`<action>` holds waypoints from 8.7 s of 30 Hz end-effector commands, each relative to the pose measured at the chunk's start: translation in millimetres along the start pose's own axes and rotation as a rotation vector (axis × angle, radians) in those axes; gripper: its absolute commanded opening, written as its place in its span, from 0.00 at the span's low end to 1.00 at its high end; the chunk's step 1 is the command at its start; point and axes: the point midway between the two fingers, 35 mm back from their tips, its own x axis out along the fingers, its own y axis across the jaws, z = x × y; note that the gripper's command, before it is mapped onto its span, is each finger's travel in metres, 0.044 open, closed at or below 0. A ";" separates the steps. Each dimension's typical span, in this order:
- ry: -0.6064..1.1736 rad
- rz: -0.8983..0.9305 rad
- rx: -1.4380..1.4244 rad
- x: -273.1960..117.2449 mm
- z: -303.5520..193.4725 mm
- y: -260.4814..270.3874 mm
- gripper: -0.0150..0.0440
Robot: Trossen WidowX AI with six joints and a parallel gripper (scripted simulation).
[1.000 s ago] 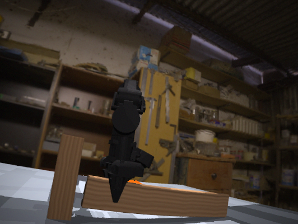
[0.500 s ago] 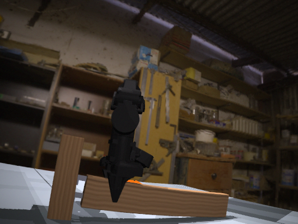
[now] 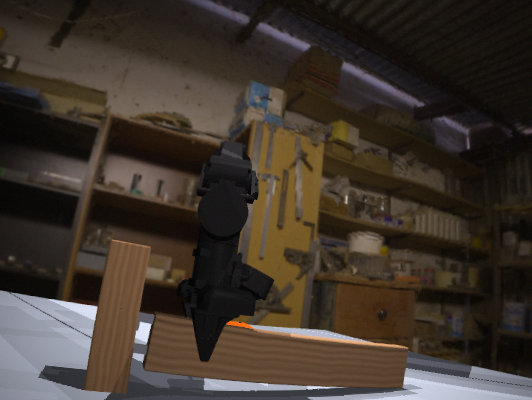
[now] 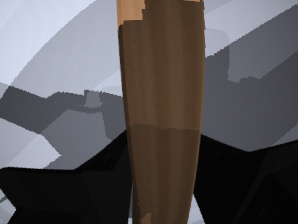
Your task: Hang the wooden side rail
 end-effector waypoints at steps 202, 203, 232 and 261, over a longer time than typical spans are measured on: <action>0.006 -0.007 -0.001 3.8 -19.5 -0.9 0.25; 0.006 -0.007 -0.001 4.0 -19.5 -0.9 0.25; 0.006 -0.007 -0.001 8.8 -19.5 -0.9 0.25; 0.006 -0.007 -0.001 13.5 -19.5 -0.9 0.25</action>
